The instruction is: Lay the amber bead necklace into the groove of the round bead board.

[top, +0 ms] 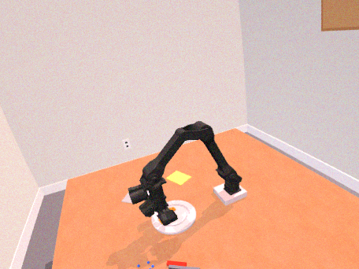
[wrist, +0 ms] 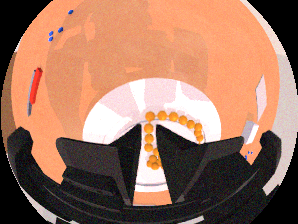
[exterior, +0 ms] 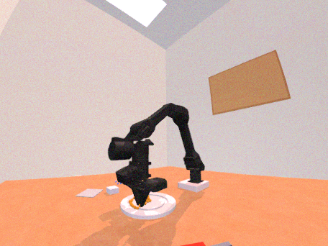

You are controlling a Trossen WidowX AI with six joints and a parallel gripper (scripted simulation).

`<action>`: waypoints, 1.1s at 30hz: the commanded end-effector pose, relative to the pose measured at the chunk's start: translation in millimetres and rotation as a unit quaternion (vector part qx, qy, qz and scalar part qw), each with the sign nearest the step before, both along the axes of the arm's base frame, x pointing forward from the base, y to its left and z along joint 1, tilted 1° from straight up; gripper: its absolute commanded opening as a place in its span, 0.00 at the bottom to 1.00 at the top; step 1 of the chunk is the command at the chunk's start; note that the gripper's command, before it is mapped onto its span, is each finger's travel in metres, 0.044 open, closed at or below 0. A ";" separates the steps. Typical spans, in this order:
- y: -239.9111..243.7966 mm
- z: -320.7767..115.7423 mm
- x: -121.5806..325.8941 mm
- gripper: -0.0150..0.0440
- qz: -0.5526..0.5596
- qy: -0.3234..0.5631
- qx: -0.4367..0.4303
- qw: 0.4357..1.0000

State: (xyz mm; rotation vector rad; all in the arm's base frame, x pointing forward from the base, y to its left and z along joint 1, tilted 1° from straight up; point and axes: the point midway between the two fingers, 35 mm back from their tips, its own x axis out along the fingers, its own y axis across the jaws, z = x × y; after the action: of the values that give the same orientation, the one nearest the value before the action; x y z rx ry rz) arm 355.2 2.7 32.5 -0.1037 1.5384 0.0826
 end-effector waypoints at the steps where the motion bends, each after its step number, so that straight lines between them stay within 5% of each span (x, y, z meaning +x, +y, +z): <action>1: 0.0 0.3 0.0 0.25 0.000 0.000 0.000 1.000; 33: 0.5 6.0 0.0 0.25 -0.003 -0.001 0.001 1.000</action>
State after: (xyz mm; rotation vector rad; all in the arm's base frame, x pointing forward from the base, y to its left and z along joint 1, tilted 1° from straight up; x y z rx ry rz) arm 354.9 2.7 36.2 -0.1037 1.5375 0.0826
